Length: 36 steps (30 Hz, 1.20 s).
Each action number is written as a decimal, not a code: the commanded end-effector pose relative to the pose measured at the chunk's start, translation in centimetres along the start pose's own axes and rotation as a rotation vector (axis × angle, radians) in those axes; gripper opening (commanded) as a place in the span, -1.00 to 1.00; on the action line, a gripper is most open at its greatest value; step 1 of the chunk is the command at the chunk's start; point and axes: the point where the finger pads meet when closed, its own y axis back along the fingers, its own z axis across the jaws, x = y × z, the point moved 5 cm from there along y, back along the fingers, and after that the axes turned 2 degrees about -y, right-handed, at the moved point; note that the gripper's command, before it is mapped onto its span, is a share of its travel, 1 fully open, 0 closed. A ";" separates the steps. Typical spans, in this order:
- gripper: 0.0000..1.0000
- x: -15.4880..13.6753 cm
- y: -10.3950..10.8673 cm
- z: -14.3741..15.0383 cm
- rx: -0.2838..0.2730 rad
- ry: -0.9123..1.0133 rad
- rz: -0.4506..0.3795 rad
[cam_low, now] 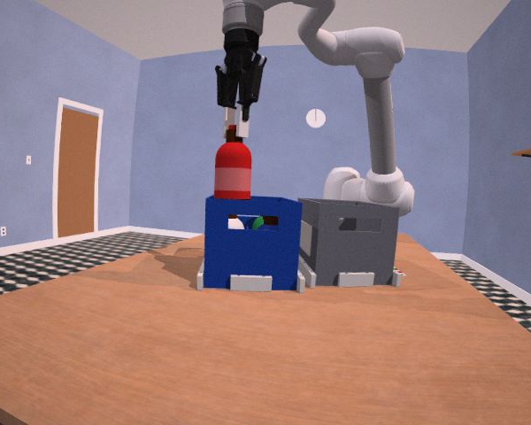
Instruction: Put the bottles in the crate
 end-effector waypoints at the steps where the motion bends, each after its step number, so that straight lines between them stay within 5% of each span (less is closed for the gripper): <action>1: -1.00 0.0 0.5 0.0 0.000 0.000 0.000; 19: -1.00 0.0 1.9 0.0 0.000 0.000 0.000; 36: -1.00 -3.0 1.9 -0.1 0.000 0.000 0.000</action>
